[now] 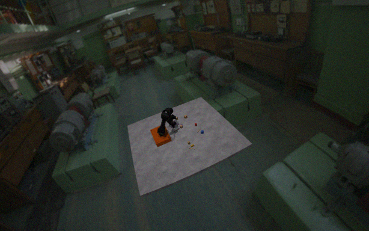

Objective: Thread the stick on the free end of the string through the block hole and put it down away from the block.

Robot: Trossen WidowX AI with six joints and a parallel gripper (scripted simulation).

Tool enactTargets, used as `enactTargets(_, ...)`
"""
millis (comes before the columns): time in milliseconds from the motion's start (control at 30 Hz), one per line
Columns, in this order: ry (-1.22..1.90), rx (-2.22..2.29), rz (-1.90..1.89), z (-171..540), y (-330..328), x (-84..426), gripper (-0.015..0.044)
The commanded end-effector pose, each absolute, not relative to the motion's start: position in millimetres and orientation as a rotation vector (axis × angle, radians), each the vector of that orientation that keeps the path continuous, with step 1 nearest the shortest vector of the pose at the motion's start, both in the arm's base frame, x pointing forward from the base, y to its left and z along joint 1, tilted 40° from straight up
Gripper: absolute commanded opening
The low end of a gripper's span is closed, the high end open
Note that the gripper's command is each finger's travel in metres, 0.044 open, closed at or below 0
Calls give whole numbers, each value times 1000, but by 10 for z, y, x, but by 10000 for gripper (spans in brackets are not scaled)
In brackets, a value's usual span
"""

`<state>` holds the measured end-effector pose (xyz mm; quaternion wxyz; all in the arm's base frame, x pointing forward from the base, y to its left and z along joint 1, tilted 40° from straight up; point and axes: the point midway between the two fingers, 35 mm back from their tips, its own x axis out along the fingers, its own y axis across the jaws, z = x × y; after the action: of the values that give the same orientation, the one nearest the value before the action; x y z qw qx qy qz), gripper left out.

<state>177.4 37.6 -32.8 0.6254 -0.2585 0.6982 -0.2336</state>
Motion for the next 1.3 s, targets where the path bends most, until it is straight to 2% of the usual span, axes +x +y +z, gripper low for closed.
enactTargets(0,1593,-577,-532,-244,463,1806,440)
enactTargets(1267,1591,-585,-530,-272,439,1807,440)
